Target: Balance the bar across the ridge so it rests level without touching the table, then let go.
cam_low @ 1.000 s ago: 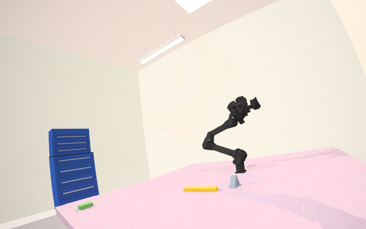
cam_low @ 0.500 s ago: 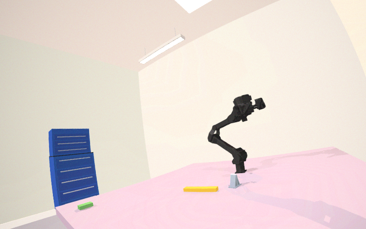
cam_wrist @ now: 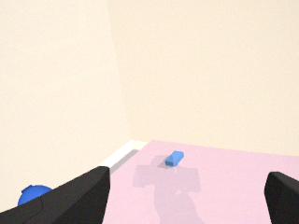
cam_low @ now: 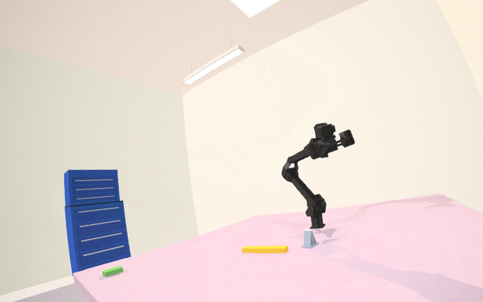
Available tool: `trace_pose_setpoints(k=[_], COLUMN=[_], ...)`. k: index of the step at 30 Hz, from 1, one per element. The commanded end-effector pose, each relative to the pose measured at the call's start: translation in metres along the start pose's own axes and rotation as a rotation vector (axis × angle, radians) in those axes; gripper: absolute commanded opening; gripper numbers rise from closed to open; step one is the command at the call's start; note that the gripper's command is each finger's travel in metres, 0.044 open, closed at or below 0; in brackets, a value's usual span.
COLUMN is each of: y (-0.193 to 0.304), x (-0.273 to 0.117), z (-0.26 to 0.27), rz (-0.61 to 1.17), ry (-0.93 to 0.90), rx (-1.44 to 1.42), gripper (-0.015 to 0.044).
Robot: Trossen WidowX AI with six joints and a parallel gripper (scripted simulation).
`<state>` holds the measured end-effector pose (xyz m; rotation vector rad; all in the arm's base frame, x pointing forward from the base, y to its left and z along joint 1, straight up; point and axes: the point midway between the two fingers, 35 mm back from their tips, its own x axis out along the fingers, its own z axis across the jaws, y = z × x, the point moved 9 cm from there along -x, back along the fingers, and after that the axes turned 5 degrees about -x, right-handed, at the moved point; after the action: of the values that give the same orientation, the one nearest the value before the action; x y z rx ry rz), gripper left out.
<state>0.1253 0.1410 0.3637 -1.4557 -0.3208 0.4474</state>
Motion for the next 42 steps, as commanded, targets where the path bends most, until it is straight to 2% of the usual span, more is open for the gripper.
trace_pose_setpoints(k=[1,22,42], y=[0.002,0.023,0.051], x=[0.011,0.073,0.109], z=[-0.004,-0.054,-0.131], rz=[0.05,0.351,0.599], ry=[0.033,0.312,0.638], rx=[0.018,0.193,0.486], gripper=[0.0315,0.0315,0.0315])
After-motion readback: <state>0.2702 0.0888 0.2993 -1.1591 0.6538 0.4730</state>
